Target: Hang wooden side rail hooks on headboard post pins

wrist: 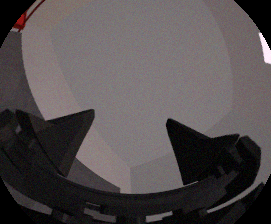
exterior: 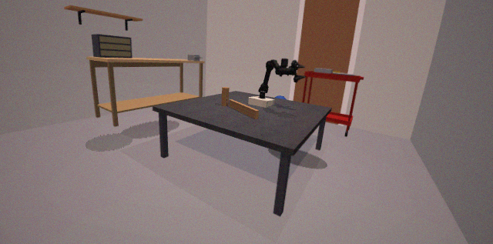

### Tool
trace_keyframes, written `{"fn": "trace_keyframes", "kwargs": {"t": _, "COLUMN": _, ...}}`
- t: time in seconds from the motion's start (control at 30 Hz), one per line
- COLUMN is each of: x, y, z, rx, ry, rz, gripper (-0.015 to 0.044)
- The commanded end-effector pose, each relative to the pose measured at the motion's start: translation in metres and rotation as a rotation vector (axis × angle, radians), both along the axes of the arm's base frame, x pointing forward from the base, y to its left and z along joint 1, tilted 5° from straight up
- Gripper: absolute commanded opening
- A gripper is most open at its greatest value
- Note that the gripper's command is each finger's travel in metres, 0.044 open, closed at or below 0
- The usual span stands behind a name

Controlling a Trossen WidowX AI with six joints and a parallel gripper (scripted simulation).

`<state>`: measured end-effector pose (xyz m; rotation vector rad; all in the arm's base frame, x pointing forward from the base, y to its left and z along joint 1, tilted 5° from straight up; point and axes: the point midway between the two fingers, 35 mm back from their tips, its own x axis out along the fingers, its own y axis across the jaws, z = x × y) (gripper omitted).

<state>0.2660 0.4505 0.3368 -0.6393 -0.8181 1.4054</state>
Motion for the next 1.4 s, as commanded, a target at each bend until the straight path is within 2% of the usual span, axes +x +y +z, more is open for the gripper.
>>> {"fn": "trace_keyframes", "kwargs": {"t": 0.0, "x": 0.054, "y": -0.043, "z": -0.024, "rx": -0.098, "ry": -0.096, "rz": -0.205, "gripper": 0.0440}}
{"fn": "trace_keyframes", "kwargs": {"t": 0.33, "x": 0.150, "y": -0.178, "z": -0.082, "rx": -0.444, "ry": -0.330, "rz": -0.614, "gripper": 0.0440}}
{"fn": "trace_keyframes", "kwargs": {"t": 0.5, "x": 0.172, "y": -0.257, "z": -0.113, "rx": -0.677, "ry": -0.416, "rz": -0.752, "gripper": 0.0440}}
{"fn": "trace_keyframes", "kwargs": {"t": 0.67, "x": 0.176, "y": -0.337, "z": -0.144, "rx": -0.937, "ry": -0.471, "rz": -0.832, "gripper": 0.0440}}
{"fn": "trace_keyframes", "kwargs": {"t": 0.83, "x": 0.161, "y": -0.415, "z": -0.174, "rx": -1.211, "ry": -0.492, "rz": -0.845, "gripper": 0.0440}}
{"fn": "trace_keyframes", "kwargs": {"t": 1.0, "x": 0.129, "y": -0.485, "z": -0.203, "rx": -1.477, "ry": -0.474, "rz": -0.784, "gripper": 0.0440}}
{"fn": "trace_keyframes", "kwargs": {"t": 1.2, "x": 0.065, "y": -0.560, "z": -0.237, "rx": -1.776, "ry": -0.397, "rz": -0.597, "gripper": 0.0440}}
{"fn": "trace_keyframes", "kwargs": {"t": 1.37, "x": 0.009, "y": -0.598, "z": -0.257, "rx": -1.928, "ry": -0.313, "rz": -0.396, "gripper": 0.0440}}
